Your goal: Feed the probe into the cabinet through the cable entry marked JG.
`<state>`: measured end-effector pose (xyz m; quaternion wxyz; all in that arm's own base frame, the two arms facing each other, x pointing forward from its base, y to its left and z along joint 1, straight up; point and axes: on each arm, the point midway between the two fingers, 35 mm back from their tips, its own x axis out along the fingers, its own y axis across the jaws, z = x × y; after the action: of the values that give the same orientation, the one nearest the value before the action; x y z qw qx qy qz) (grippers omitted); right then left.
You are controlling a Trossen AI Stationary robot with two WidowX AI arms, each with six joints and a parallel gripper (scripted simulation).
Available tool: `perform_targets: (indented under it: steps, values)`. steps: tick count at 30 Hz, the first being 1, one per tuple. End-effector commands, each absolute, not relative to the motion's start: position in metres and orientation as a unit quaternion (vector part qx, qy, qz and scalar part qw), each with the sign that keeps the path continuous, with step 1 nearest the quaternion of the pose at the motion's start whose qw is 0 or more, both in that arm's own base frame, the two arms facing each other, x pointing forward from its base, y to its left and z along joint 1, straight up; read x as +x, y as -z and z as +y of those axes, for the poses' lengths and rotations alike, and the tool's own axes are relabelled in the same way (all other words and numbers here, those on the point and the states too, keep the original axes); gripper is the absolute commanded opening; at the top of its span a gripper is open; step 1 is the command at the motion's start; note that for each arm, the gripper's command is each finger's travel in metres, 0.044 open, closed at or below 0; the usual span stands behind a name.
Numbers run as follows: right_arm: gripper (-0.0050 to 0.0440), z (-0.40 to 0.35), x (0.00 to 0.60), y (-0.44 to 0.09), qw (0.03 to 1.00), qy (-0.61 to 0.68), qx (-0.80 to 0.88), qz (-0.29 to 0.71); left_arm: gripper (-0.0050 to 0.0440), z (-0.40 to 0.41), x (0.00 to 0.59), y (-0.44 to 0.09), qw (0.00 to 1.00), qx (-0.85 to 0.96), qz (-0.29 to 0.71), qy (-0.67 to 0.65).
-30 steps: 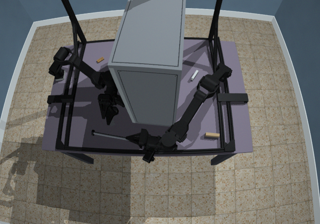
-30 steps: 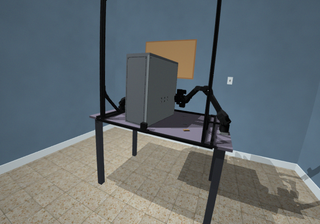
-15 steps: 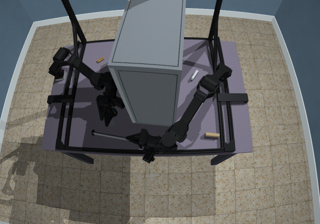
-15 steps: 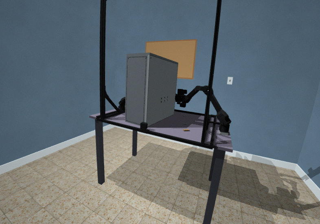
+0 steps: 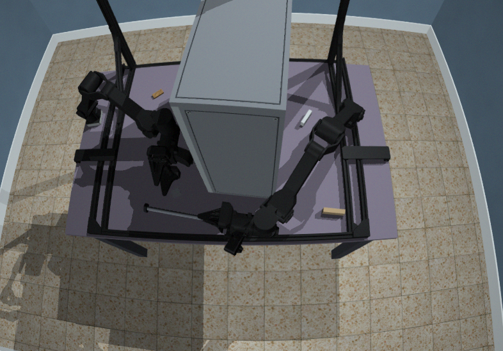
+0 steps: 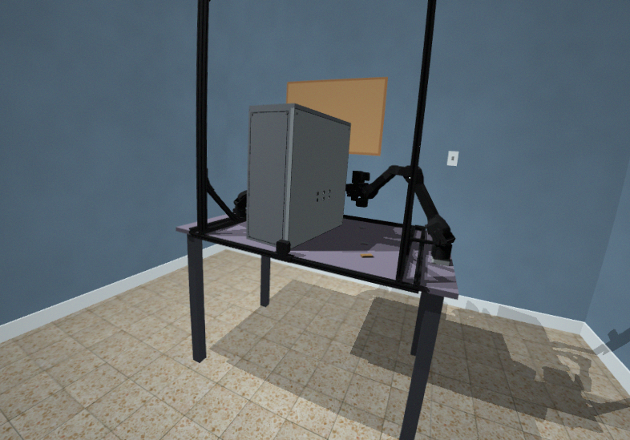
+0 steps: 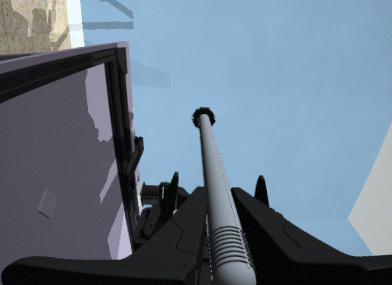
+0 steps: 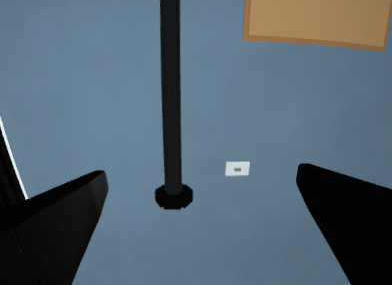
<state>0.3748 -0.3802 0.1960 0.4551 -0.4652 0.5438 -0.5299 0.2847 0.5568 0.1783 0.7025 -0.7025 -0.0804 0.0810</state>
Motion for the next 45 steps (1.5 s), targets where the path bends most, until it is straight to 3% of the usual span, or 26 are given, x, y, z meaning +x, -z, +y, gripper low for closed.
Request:
perform_targets:
  steps: [1,26,45]
  values:
    - [0.044,-0.389,0.363,-0.204,0.459,0.534,-0.461,0.54,0.0,0.558,0.285,-0.178,0.702,-0.702,-0.083,-0.083]
    - [0.044,-0.404,0.372,-0.245,0.655,0.577,-0.37,0.318,0.0,0.558,0.285,-0.178,0.702,-0.702,-0.083,-0.083]
    - [0.044,-0.448,0.355,-0.243,0.822,0.535,-0.172,0.094,0.0,0.558,0.285,-0.178,0.702,-0.702,-0.083,-0.083]
